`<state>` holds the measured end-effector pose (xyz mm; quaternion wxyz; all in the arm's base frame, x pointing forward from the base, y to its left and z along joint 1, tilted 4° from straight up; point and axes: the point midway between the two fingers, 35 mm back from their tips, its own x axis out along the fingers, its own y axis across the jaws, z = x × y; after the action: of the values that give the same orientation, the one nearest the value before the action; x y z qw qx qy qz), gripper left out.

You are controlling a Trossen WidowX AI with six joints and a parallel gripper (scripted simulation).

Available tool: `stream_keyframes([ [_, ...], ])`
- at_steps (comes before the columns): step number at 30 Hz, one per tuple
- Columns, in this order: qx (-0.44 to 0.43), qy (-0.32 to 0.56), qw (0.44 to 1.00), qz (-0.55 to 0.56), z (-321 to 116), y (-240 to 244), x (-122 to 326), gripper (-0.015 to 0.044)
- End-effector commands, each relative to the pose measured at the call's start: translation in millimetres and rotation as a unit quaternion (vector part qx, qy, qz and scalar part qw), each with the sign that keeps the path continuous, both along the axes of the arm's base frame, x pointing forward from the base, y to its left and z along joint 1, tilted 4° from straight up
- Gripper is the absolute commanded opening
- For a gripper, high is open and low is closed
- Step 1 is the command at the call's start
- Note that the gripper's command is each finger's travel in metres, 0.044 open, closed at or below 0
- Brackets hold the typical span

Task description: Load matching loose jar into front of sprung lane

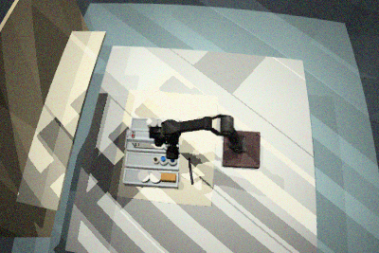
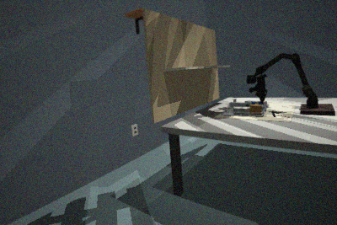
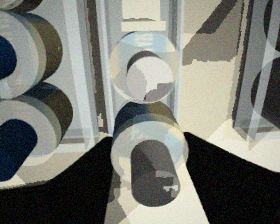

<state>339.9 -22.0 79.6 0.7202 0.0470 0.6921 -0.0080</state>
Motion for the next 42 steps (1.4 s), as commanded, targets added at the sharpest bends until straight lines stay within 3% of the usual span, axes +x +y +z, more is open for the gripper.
stream_keyframes([
  [1,-0.002,-0.011,1.0,-0.003,2.6,-0.8,6.1,0.0],
  [42,-0.002,-0.011,1.0,-0.003,-7.4,-0.5,8.3,0.0],
])
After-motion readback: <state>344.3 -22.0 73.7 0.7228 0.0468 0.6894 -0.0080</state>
